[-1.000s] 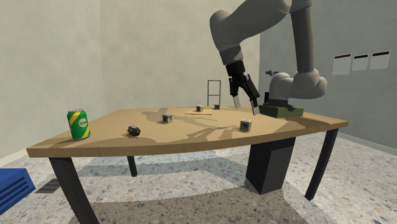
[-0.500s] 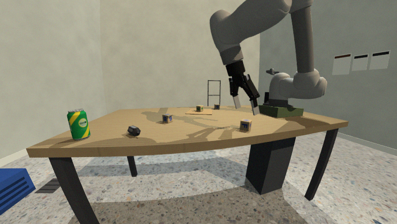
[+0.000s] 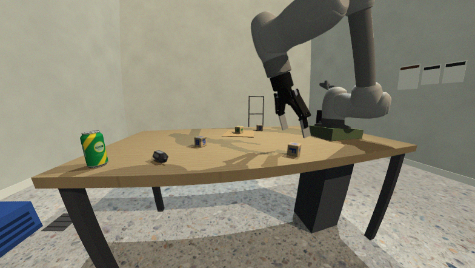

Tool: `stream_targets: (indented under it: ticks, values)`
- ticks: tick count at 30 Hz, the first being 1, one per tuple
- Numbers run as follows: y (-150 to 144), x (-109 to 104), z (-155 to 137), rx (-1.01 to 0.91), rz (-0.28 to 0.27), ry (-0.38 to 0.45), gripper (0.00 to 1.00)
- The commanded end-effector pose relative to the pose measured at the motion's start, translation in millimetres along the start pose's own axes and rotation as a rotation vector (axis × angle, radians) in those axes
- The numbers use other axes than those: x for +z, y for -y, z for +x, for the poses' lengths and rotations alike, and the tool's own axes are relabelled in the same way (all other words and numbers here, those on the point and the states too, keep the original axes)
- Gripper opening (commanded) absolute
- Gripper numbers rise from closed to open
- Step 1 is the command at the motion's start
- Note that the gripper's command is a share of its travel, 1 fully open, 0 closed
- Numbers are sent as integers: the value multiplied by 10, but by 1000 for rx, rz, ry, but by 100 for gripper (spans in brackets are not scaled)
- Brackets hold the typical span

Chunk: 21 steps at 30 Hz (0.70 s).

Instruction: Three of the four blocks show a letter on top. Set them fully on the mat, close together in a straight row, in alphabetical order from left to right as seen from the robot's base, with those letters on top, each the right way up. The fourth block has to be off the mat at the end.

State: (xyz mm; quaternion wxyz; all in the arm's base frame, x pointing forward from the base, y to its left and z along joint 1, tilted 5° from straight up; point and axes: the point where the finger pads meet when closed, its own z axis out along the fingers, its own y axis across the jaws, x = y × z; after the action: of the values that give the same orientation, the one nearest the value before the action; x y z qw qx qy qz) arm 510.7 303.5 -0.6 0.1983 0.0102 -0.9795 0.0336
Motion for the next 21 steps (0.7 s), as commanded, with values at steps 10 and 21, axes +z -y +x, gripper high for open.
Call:
stream_targets:
  ticks: [10,21]
  values:
    - [17,-66,-128,-2,-1,1,100]
    - [432,-635,-1489,-12,-4,4,100]
